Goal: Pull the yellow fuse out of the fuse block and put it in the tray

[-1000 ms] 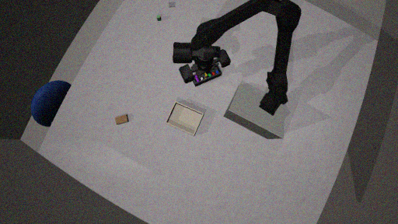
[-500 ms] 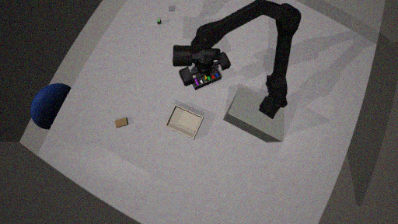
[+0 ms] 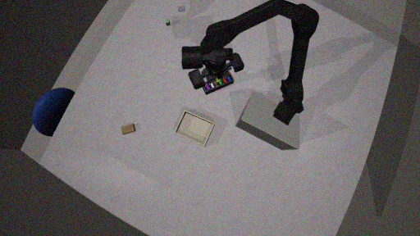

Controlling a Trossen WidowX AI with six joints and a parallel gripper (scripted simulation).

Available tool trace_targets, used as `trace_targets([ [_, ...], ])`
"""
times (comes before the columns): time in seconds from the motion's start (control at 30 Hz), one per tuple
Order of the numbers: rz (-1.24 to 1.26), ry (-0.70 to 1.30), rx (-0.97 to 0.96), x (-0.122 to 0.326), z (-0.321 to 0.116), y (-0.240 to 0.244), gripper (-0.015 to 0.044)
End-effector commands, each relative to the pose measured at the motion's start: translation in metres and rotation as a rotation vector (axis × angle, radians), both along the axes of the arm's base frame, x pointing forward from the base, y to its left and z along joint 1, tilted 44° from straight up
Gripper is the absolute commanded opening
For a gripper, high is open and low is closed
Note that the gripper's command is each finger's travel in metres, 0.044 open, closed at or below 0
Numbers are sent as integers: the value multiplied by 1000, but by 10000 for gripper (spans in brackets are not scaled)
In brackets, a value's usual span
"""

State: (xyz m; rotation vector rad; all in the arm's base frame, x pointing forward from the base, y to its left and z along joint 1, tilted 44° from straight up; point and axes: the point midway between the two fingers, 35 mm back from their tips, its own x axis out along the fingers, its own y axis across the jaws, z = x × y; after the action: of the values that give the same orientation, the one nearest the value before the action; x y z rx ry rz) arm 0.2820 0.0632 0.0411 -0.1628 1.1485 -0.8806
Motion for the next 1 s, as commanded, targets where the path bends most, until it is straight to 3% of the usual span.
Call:
trace_targets([
  [0.0,-3,-5,6,0,5,5,0],
  [0.2,-2,-4,9,0,2,14,0],
  [0.97,1,-2,26,-10,-83,113,0],
])
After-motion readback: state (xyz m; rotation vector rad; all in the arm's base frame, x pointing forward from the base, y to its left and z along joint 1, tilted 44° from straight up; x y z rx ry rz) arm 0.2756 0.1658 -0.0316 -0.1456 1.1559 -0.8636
